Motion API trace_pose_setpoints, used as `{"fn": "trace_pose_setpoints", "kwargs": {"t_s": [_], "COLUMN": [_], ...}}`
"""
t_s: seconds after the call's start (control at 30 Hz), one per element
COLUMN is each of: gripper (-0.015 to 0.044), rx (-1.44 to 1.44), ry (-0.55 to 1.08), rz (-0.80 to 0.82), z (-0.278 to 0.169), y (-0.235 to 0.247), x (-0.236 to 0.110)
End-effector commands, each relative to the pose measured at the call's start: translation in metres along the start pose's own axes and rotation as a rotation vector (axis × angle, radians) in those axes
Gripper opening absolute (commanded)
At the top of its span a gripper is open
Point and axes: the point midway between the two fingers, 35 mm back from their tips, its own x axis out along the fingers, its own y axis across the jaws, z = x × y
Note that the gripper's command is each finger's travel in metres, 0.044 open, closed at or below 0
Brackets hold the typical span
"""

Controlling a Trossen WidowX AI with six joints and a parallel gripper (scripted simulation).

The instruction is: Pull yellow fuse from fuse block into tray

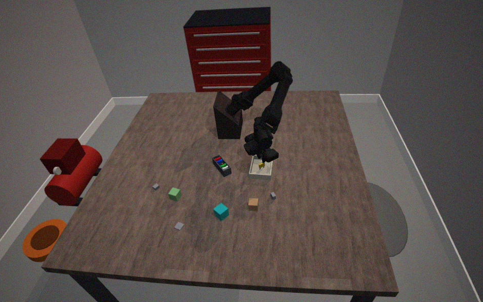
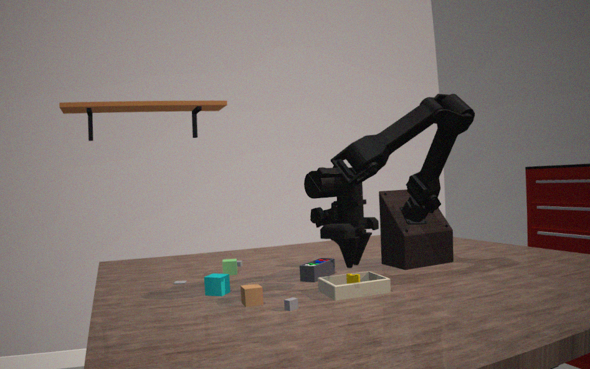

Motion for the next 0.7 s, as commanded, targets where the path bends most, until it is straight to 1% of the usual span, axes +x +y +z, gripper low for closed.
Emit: {"fn": "trace_pose_setpoints", "kwargs": {"t_s": [0.0, 0.07, 0.1, 0.2, 0.23, 0.67], "gripper": [0.0263, 0.0315, 0.033, 0.033, 0.033, 0.033], "rx": [-0.002, -0.002, -0.002, 0.005, 0.005, 0.01], "ry": [0.0, 0.0, -0.001, -0.003, -0.003, -0.005], "rz": [0.0, 0.0, 0.0, -0.004, -0.004, -0.007], "z": [0.0, 0.0, 0.0, 0.001, 0.001, 0.001], "y": [0.0, 0.0, 0.0, -0.001, -0.001, -0.002], "x": [0.0, 0.0, -0.003, -0.034, -0.037, -0.035]}}
